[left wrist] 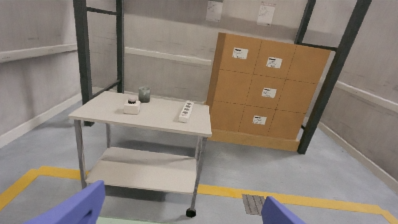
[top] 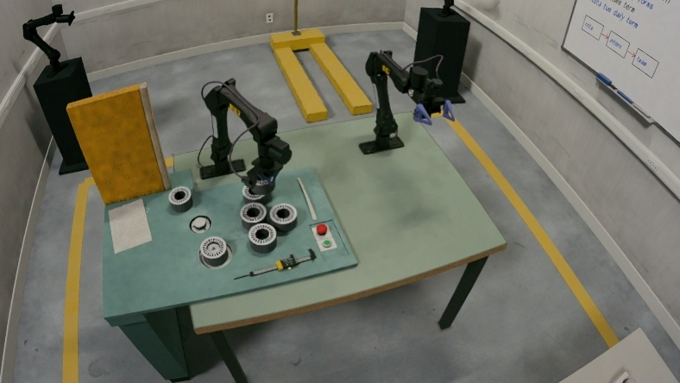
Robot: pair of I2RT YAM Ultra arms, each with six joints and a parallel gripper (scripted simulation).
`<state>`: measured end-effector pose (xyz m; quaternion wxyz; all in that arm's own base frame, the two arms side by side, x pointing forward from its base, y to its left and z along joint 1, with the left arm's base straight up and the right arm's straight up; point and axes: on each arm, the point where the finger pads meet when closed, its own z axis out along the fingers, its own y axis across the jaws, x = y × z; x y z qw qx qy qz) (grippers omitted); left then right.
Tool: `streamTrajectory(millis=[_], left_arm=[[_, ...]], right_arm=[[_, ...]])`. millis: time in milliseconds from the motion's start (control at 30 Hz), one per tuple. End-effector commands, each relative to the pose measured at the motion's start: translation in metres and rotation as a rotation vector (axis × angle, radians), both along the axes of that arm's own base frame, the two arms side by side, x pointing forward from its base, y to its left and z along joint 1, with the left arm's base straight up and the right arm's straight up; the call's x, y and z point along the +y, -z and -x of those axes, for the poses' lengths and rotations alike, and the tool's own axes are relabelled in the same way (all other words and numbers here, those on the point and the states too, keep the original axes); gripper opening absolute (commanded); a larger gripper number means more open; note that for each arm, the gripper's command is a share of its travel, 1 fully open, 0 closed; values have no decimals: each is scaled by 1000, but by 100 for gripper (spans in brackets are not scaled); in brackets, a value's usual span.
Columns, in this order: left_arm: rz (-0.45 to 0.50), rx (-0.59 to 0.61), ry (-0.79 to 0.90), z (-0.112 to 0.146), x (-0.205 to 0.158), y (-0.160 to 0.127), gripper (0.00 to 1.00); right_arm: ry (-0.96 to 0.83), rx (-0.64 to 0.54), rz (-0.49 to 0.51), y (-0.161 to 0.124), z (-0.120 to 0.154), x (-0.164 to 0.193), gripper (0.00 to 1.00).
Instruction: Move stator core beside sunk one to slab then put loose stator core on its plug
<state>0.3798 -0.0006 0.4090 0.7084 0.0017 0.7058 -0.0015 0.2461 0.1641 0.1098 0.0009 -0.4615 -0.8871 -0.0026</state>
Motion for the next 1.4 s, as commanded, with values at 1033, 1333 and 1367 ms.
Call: streamTrajectory(millis=[1033,1333,1367], left_arm=[[-6,-32,-4,9,0,-13,100],[-6,-32,-4,9,0,-13,100],[-6,-32,-4,9,0,-13,100]], right_arm=[[197,-69,-15,-38,-21,-67,0],[261,-80,-15,-40,-29,-88,0],[270,-74,-11,-38,-30,-90,0]])
